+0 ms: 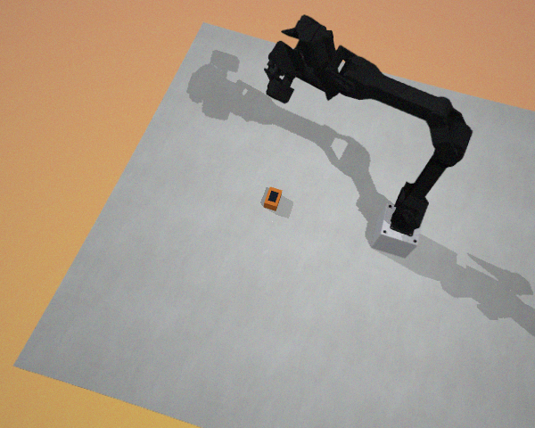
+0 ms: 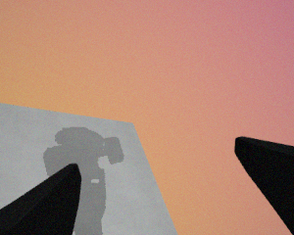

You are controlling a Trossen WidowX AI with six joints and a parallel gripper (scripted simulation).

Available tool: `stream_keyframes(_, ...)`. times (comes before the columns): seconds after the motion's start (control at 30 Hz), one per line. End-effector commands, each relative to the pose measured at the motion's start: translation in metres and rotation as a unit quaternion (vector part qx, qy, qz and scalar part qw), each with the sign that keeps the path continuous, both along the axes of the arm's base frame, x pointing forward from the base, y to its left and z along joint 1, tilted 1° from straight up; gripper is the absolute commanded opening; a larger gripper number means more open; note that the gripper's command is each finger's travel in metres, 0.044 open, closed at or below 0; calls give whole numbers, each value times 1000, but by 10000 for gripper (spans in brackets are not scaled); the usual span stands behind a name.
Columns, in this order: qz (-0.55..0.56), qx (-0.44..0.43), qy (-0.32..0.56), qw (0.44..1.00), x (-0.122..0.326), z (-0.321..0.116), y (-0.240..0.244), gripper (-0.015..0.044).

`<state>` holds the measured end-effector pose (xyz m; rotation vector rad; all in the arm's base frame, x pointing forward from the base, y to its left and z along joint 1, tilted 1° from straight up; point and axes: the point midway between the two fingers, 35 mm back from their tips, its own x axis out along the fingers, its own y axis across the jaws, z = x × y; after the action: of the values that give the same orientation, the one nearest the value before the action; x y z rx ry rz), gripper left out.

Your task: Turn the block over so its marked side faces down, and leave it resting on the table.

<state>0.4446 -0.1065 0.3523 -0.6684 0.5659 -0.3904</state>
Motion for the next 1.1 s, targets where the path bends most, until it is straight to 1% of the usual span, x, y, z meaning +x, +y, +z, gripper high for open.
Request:
stream_keyframes(0.0, 24, 63, 66, 996, 13, -61, 23, 440)
stream_keyframes(0.13, 36, 134, 144, 980, 15, -126, 49, 440)
stream_keyframes(0.3, 27, 219, 246, 944, 1, -202, 82, 440)
stream_keyframes(0.47, -14, 297, 360, 884, -31, -274, 109, 440)
stream_keyframes(0.57, -51, 335, 423, 840, -54, -308, 122, 440)
stream_keyframes(0.63, -61, 343, 437, 829, -60, -315, 125, 440)
stream_keyframes(0.8, -60, 343, 437, 829, -60, -315, 134, 440)
stream_keyframes(0.83, -60, 343, 437, 829, -60, -318, 134, 440)
stream_keyframes(0.93, -60, 343, 437, 829, -61, -348, 135, 440)
stream_keyframes(1.07, -60, 343, 437, 829, -61, -350, 135, 440)
